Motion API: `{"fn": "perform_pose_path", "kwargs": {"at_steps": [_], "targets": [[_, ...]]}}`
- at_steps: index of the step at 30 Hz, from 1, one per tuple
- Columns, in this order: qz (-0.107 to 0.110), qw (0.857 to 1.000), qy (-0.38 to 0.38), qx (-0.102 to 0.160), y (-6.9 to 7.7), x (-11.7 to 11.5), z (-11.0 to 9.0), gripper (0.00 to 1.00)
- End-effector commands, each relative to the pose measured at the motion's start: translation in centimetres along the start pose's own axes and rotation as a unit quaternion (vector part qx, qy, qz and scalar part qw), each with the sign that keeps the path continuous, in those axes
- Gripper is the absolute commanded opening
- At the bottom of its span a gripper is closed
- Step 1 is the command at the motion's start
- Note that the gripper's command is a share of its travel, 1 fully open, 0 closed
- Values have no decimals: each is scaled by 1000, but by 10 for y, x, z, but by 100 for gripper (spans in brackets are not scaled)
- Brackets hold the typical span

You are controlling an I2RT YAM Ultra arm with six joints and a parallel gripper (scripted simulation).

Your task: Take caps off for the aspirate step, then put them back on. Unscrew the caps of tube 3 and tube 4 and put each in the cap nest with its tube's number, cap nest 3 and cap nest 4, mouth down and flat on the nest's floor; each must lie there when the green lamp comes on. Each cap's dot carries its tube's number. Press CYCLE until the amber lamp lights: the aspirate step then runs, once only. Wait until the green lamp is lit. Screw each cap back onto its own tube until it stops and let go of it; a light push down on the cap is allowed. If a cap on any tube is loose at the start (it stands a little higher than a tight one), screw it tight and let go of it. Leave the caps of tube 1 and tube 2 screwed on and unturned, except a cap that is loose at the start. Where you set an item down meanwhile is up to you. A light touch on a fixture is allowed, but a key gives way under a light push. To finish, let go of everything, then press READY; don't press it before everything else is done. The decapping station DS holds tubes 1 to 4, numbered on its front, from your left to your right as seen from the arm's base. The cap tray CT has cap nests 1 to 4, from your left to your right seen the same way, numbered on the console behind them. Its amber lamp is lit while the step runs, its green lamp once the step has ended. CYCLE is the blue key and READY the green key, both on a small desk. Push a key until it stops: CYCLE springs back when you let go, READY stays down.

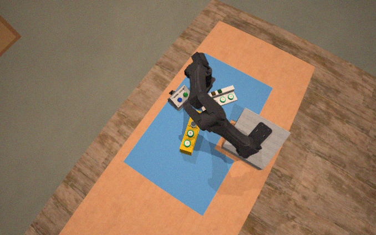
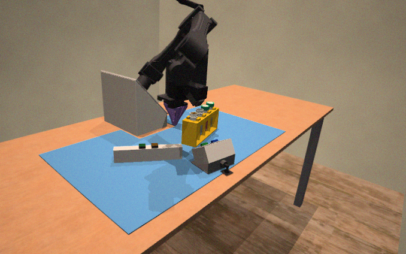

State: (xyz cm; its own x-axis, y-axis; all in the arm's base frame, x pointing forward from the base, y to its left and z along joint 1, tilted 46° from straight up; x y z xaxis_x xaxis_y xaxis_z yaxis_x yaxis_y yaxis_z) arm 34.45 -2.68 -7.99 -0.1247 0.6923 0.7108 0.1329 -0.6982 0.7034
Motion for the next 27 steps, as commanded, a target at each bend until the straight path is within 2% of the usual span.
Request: {"fn": "perform_pose_path", "kwargs": {"at_steps": [1,9,11,15,27], "targets": [[1,1000,-14,-22,7,17,27,0],[2,1000,-14,-23,-2,58,78,0],[2,1000,-14,-23,-2,58,78,0],[2,1000,-14,-23,-7,79,104,0],[2,1000,-14,-23,-7,82,107,0]]}}
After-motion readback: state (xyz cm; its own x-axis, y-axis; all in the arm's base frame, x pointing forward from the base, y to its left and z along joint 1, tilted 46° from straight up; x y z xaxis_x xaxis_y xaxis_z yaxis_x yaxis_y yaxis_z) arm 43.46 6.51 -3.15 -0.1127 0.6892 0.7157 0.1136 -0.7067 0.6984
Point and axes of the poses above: the point where the finger pads meet when closed, its own y axis back along the fingers, its own x axis across the jaws, z = x × y, the point moved 1 cm from there along y, back along the fingers, and after that the axes turned 3 degrees about y, right-handed, at the moved point
